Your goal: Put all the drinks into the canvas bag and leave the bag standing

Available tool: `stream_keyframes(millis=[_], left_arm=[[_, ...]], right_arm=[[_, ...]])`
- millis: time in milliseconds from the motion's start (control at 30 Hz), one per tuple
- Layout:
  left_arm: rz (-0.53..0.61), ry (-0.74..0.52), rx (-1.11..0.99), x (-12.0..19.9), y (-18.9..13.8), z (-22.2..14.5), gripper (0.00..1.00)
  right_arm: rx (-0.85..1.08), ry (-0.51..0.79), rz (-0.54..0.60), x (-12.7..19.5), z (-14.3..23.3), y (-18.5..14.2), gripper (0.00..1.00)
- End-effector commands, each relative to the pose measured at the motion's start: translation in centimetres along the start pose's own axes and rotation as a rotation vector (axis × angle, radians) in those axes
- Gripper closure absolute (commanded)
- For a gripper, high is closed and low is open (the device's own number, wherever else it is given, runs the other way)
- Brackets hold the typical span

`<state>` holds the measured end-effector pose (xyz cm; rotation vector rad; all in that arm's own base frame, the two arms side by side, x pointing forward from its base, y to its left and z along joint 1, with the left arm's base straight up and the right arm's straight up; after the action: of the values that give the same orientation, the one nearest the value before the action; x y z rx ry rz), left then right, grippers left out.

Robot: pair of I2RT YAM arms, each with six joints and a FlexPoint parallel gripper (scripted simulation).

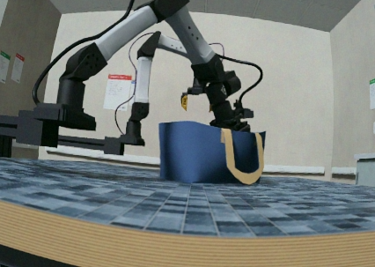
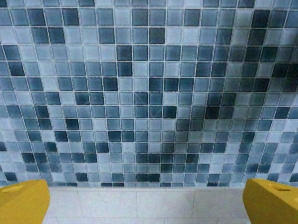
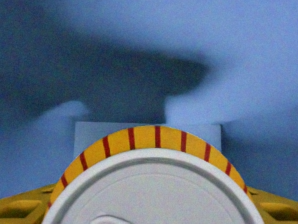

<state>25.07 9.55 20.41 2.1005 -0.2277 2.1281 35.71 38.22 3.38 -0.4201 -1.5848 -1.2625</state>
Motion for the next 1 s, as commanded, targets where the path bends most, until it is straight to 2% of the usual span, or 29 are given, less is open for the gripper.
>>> stream_keyframes(millis=[0, 133, 233, 467, 567, 633, 700, 733, 967], left_arm=[[0.036, 0.058, -0.011, 1.5, -0.1, 0.5, 0.0], [0.036, 0.058, -0.011, 1.5, -0.1, 0.5, 0.0], [0.036, 0.058, -0.011, 1.5, -0.1, 0.5, 0.0], [0.036, 0.058, -0.011, 1.5, -0.1, 0.5, 0.0], [0.036, 0.058, -0.011, 1.5, -0.1, 0.5, 0.0], [0.036, 0.058, -0.011, 1.5, -0.1, 0.5, 0.0], [0.036, 0.058, -0.011, 1.5, -0.1, 0.5, 0.0], [0.036, 0.058, -0.011, 1.5, -0.1, 0.5, 0.0], [0.036, 0.058, -0.011, 1.5, -0.1, 0.5, 0.0]], right_arm=[[-0.01, 0.04, -0.135, 2.6, 1.3, 3.8, 0.33], [-0.01, 0.042, -0.14, 2.5, 1.4, 3.8, 0.33], [-0.006, 0.03, -0.103, 0.6, 1.1, 2.5, 0.33], [-0.006, 0.029, -0.1, 0.8, 0.9, 1.9, 0.33], [-0.008, 0.035, -0.119, 1.4, 1.1, 2.8, 0.33], [-0.005, 0.026, -0.092, -0.5, 1.0, 1.7, 0.33], [-0.004, 0.025, -0.087, 0.1, 0.8, 1.3, 0.33], [-0.007, 0.032, -0.109, 0.5, 1.0, 2.1, 0.33], [-0.006, 0.031, -0.104, -0.2, 1.0, 1.8, 0.33]])
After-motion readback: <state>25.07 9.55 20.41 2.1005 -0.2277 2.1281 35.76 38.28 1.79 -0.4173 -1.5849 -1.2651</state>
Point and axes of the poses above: on each arm, the point where the finger pads meet when closed, its own x axis back along the fingers, its own z axis across the jaws, y = z × x, the point moved 5 cm from there along x, back along the fingers, and after that the axes turned 11 degrees about -x, right-handed, at the moved point
